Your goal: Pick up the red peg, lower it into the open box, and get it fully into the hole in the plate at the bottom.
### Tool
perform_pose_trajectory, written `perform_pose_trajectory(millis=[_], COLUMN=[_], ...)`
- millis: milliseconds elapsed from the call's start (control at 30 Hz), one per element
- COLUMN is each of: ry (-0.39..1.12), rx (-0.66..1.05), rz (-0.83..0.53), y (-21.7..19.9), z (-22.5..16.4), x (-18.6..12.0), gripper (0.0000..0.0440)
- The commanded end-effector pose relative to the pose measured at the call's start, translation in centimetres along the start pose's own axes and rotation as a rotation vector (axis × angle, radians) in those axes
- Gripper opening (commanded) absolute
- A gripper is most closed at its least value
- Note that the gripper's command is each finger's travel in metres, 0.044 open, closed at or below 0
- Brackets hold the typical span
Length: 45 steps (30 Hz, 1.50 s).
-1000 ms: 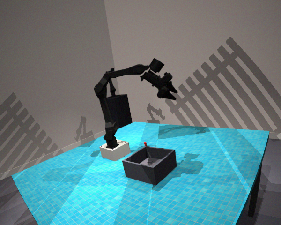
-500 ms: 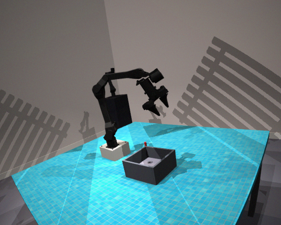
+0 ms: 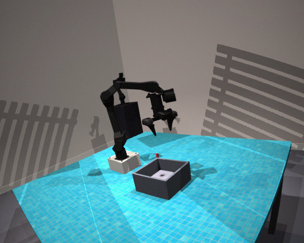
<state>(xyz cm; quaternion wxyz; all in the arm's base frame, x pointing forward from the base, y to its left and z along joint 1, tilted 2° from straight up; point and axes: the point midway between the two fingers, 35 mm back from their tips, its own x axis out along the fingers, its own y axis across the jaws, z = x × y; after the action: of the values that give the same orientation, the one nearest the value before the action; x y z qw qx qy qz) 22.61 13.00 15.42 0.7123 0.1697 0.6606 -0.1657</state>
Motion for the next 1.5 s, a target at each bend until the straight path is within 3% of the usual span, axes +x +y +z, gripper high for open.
perform_pose_trajectory(millis=[0, 533, 1300, 1367, 1467], ry=[0.029, 0.095, 0.049, 0.047, 0.050], rx=[0.045, 0.187, 0.247, 0.246, 0.247], rz=[-0.064, -0.252, -0.269, -0.270, -0.276], y=[-0.9, -3.2, -3.8, -4.0, -4.3], z=[-0.8, -2.9, -3.3, -3.3, -3.5], x=[1.1, 6.1, 14.8, 15.4, 16.3], gripper=[0.0440, 0.0440, 0.0439, 0.0425, 0.0358])
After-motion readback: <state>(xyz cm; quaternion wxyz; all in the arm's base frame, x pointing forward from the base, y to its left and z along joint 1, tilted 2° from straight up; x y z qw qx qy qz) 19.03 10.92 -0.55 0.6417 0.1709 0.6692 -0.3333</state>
